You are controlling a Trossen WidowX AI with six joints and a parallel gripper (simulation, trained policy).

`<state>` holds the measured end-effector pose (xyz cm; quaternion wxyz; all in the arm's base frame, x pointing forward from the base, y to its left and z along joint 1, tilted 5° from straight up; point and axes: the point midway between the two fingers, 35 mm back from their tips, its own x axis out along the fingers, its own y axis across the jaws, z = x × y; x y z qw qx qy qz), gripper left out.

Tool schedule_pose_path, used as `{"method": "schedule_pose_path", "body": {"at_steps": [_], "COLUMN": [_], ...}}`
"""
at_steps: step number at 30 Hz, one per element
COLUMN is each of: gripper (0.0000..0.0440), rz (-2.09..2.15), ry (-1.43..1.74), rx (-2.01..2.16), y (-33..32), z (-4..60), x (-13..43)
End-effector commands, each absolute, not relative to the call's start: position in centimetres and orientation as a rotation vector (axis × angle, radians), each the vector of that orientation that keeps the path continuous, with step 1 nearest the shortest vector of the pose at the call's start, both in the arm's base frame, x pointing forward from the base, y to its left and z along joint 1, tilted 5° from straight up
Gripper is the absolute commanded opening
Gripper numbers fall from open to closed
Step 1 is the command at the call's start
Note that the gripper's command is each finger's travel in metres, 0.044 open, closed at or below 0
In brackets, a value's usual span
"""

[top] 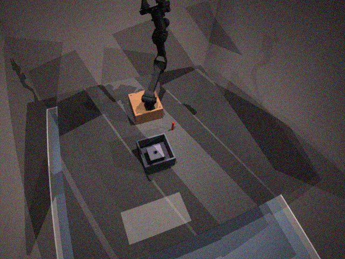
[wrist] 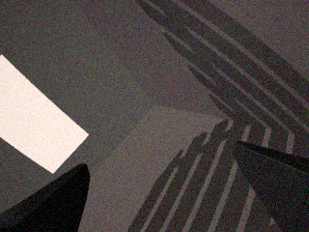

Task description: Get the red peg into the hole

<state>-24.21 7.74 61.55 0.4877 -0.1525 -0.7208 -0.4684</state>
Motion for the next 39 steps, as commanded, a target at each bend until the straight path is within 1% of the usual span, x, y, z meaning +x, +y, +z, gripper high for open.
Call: {"method": "schedule_pose_path", "body": {"at_steps": [1,10,19,28,39], "gripper": [0.0440,0.0440,0.0440,0.0440,0.0440], "rz": [-1.109,-1.056,-0.997,-0.916,-0.806], "ry": [-1.640,-1.336,-1.033,-0.737,-0.373], "rx": [-0.339,-0.248,-0.160,-0.077,0.004], "y": [5.0,-1.5,-6.8,-10.3,-12.1], "z": [62.6,63.3,61.7,58.1,51.5], "x": [-21.0,-12.3,-3.3,5.5,14.9]}}
